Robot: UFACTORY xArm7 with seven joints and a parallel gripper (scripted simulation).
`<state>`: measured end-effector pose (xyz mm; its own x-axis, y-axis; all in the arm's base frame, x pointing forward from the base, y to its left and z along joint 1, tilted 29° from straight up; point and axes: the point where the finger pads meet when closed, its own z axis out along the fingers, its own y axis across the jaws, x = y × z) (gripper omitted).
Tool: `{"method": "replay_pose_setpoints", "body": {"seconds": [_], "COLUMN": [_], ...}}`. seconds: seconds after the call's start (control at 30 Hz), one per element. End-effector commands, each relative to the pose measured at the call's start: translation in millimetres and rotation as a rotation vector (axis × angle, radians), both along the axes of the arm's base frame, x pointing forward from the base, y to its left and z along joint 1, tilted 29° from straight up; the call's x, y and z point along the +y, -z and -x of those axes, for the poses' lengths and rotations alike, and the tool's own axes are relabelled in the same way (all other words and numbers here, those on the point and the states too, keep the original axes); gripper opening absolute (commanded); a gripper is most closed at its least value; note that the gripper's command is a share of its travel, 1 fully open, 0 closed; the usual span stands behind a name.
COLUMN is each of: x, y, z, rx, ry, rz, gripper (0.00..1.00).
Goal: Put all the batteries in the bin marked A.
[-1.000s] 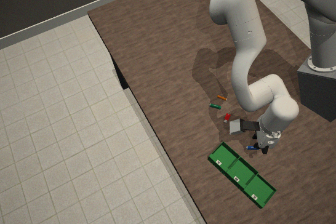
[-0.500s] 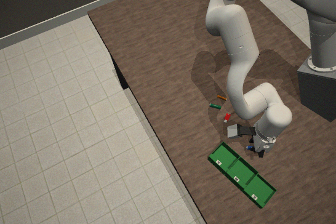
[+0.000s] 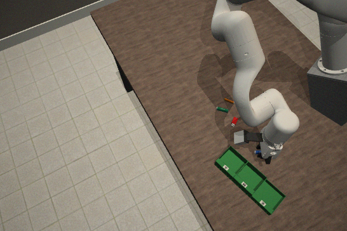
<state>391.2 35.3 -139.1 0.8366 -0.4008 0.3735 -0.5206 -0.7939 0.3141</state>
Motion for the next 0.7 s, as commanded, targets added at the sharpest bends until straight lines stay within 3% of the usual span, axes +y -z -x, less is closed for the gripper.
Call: {"method": "replay_pose_setpoints", "body": {"seconds": [0.0, 0.43, 0.47, 0.67], "x": [-0.9, -0.9, -0.9, -0.9], "y": [4.0, 4.0, 4.0, 4.0], "z": [-1.6, -1.5, -1.5, -1.5], "rx": [-0.002, -0.002, -0.002, -0.002], "ry": [-0.002, -0.002, -0.002, -0.002], "rz": [-0.002, -0.002, -0.002, -0.002], "gripper": [0.28, 0.28, 0.0, 0.0]}}
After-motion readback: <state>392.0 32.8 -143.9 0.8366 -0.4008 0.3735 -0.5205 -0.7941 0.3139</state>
